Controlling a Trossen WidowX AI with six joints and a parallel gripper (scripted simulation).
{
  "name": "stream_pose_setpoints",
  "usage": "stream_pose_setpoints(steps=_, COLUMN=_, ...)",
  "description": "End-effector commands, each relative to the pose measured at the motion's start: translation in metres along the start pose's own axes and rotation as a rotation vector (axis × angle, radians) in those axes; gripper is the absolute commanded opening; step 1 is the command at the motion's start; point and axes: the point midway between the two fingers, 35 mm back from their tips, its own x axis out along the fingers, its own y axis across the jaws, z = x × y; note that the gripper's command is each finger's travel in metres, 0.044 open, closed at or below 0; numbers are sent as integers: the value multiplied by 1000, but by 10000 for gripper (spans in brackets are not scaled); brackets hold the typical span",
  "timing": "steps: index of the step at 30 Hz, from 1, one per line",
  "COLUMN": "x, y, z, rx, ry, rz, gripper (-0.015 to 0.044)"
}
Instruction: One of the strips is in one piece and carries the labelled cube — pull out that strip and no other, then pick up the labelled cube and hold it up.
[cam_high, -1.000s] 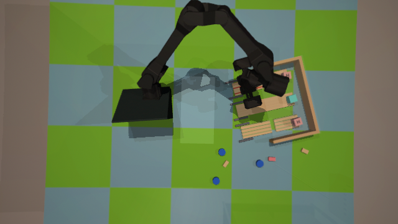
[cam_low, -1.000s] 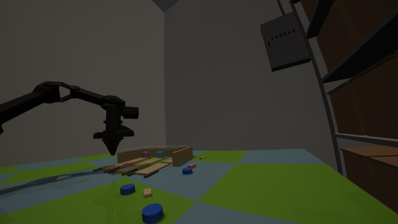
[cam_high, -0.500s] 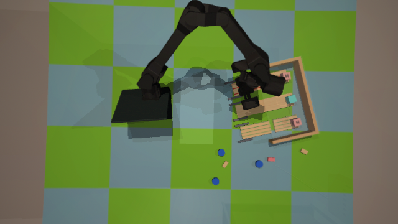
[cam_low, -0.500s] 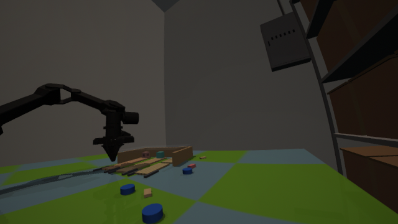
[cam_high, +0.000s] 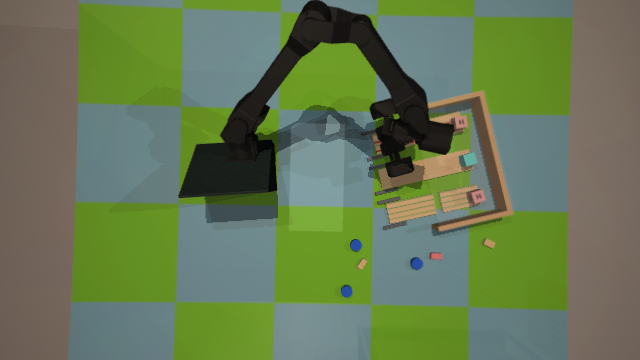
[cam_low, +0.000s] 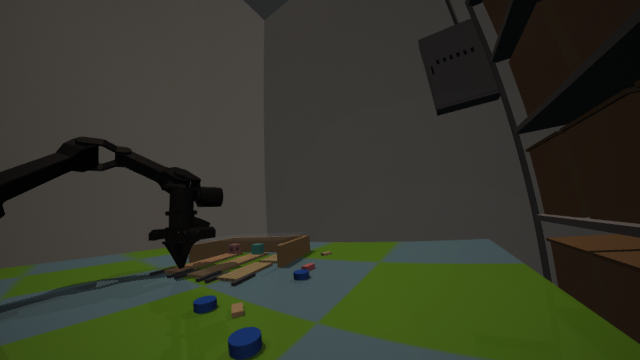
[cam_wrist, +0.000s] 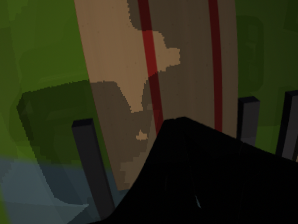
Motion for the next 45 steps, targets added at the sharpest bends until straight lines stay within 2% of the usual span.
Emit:
stream_pose_setpoints(steps=1, x=1, y=0, z=0, rx=5, ry=-2, rz=5, gripper=0)
stream_pose_setpoints(steps=45, x=4, y=0, z=-2, rx=5, ry=-1, rz=5, gripper=0)
